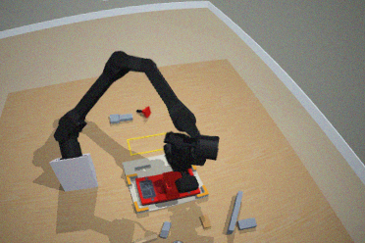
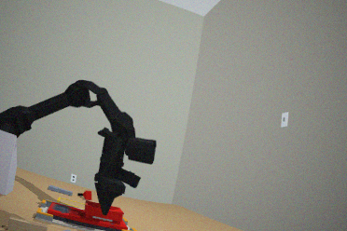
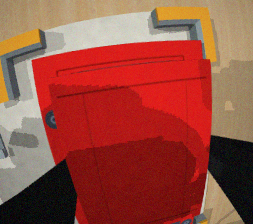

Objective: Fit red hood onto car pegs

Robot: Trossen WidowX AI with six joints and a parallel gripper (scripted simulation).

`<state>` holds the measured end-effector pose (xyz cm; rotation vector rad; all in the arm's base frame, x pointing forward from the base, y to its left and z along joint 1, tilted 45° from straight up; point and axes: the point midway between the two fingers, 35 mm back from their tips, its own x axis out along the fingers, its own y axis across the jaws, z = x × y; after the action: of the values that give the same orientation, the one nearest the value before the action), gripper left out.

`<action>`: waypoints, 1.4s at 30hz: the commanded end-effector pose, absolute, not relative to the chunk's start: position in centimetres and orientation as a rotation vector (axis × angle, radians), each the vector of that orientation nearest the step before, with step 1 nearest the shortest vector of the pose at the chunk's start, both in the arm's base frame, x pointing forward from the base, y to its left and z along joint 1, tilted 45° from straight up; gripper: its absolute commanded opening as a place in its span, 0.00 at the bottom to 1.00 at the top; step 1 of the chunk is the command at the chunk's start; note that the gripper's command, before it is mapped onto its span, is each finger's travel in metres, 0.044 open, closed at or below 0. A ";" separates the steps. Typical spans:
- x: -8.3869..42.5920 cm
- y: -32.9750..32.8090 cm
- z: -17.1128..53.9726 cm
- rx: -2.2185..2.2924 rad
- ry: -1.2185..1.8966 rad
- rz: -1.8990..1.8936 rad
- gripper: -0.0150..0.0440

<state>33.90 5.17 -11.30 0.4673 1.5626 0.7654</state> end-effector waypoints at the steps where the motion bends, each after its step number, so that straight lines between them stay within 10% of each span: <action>1: 33.9 5.4 -11.5 0.472 1.562 0.765 0.25; 15: 33.8 5.5 -11.6 0.467 1.563 0.765 0.25; 32: 33.8 5.5 -11.6 0.467 1.563 0.766 1.00; 42: 34.7 2.2 -8.4 0.465 1.565 0.764 1.00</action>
<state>33.86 4.36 -10.43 0.4731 1.5803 0.7699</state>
